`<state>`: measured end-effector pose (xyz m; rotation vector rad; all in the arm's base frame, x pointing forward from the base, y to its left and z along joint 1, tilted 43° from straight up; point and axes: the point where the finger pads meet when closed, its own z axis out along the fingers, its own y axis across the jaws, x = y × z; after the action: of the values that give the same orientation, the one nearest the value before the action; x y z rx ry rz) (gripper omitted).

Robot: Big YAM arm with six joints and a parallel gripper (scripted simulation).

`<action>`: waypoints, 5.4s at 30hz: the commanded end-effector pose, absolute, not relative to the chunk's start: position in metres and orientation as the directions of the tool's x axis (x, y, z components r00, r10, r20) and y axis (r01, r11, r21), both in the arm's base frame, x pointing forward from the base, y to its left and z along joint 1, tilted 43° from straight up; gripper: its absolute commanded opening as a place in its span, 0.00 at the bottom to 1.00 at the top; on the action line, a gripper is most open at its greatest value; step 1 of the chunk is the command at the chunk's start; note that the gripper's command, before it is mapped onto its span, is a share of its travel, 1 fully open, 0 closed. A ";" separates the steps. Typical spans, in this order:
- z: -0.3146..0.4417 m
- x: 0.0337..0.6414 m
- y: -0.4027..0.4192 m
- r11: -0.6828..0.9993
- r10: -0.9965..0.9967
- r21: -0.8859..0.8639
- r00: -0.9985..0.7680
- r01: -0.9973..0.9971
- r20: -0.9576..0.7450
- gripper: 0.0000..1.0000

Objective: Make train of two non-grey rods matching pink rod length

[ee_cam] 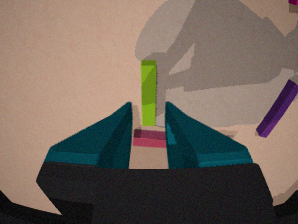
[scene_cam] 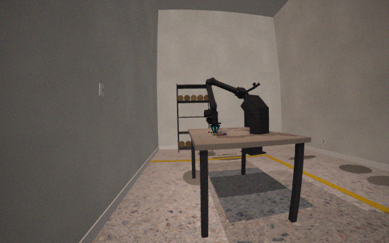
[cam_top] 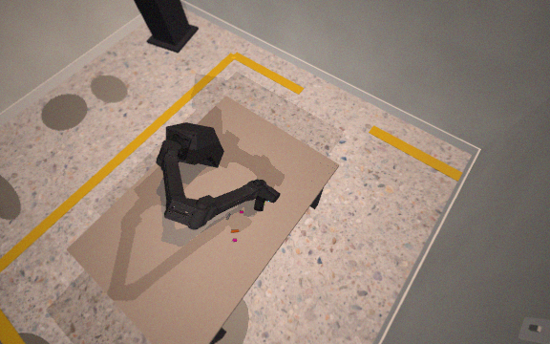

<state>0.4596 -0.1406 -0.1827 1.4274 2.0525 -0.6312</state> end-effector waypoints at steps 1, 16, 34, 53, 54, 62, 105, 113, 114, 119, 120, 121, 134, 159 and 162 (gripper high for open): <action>-0.185 0.464 -0.135 0.325 0.683 -0.047 -0.268 0.945 -0.680 0.24; -0.185 0.464 -0.134 0.327 0.682 -0.050 -0.272 0.944 -0.679 0.24; -0.185 0.464 -0.134 0.327 0.682 -0.050 -0.272 0.944 -0.679 0.24; -0.189 0.463 -0.148 0.320 0.682 -0.058 -0.272 0.946 -0.678 0.24; -0.190 0.463 -0.149 0.320 0.683 -0.058 -0.273 0.946 -0.678 0.24; -0.194 0.464 -0.153 0.320 0.683 -0.058 -0.272 0.946 -0.678 0.24; -0.194 0.467 -0.156 0.320 0.682 -0.052 -0.268 0.946 -0.681 0.24; -0.194 0.467 -0.156 0.320 0.682 -0.052 -0.268 0.946 -0.681 0.04; -0.194 0.467 -0.156 0.320 0.682 -0.052 -0.268 0.946 -0.681 0.04; -0.194 0.467 -0.156 0.320 0.682 -0.052 -0.268 0.946 -0.681 0.04; -0.194 0.467 -0.156 0.320 0.682 -0.052 -0.268 0.946 -0.681 0.04; -0.194 0.467 -0.156 0.320 0.682 -0.052 -0.268 0.946 -0.681 0.04; -0.194 0.467 -0.156 0.320 0.682 -0.052 -0.268 0.946 -0.681 0.04; -0.142 0.463 -0.102 0.339 0.677 -0.037 -0.271 0.940 -0.685 0.04; -0.128 0.454 -0.088 0.339 0.677 -0.044 -0.276 0.940 -0.682 0.04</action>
<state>0.4529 -0.1125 -0.1493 1.4080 2.0620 -0.6340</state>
